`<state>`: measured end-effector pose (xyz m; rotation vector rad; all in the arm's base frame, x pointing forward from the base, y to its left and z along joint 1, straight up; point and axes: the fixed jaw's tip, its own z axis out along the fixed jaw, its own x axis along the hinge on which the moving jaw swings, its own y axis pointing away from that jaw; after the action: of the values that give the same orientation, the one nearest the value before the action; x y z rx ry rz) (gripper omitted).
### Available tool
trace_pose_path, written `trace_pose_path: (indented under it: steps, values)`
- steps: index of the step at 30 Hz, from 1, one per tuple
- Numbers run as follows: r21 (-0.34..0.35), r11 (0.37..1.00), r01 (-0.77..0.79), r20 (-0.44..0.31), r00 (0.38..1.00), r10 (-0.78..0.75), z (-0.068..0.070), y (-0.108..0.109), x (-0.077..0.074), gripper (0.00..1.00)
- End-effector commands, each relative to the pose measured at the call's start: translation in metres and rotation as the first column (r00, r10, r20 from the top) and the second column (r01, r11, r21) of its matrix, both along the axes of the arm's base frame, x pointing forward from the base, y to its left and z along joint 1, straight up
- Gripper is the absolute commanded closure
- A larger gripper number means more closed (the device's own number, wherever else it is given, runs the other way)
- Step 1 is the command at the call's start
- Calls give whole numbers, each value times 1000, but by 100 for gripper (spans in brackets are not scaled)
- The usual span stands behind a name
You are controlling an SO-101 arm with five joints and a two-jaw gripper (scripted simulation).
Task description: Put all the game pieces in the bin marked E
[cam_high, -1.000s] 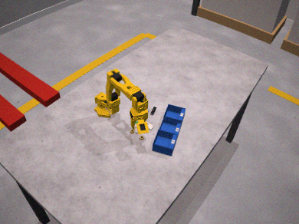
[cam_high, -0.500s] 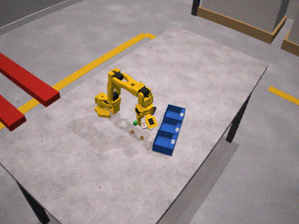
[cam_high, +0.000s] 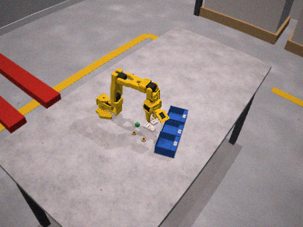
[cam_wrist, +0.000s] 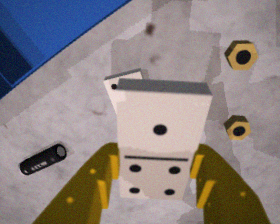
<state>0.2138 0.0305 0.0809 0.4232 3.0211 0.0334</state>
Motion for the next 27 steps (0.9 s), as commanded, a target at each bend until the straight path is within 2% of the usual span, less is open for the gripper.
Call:
trace_pose_path:
  steps: [1, 9, 16, 18, 27]
  values:
    - [3, 1000, -20, 35, 999, 20, 8, 2, 4, 100]
    - [2, 998, -68, 44, 997, 68, 8, 10, 7, 100]
    - [-5, 977, -214, 73, 974, 213, 8, 33, 14, 100]
    - [-5, 977, -214, 73, 974, 213, 8, 33, 14, 100]
    - [-16, 926, -377, 105, 920, 377, 8, 63, 18, 100]
